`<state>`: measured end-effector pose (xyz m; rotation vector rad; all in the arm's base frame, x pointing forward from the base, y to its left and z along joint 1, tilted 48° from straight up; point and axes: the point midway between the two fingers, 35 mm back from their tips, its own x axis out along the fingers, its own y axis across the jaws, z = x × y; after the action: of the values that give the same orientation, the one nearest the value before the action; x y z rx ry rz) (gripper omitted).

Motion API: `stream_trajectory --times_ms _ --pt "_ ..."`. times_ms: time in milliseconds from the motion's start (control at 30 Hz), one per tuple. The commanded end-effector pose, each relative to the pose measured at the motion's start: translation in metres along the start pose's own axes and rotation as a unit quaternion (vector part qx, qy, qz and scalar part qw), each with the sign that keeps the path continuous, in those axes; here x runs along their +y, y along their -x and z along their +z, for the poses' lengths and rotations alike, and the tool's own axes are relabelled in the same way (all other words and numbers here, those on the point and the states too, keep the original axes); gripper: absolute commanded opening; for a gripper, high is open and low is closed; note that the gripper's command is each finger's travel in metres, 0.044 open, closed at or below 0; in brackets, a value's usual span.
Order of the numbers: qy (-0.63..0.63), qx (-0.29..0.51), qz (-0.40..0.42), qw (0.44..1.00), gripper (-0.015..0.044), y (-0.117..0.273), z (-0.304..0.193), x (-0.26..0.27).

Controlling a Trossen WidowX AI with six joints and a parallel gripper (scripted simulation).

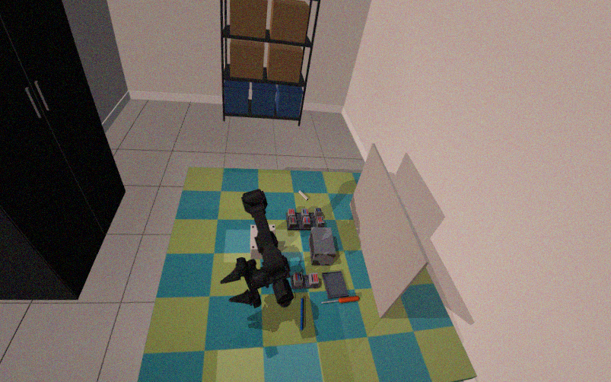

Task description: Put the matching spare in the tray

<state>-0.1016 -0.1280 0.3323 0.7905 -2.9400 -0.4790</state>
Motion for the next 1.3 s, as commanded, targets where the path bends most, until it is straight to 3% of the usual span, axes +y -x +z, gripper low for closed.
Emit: stream_trajectory --times_ms 0,267,667,867,1267 --pt "0.000 0.000 0.000 1.000 0.0426 0.000 0.000 0.000" --pt "-0.017 0.000 -0.023 1.000 0.0440 0.002 -0.003 -0.010" --pt "-0.209 -0.077 -0.261 0.939 0.0440 0.064 -0.034 -0.120" --pt "-0.272 -0.143 -0.334 0.891 0.0440 0.119 -0.037 -0.166" --pt "-0.340 -0.329 -0.418 0.776 0.0440 0.288 0.007 -0.217"
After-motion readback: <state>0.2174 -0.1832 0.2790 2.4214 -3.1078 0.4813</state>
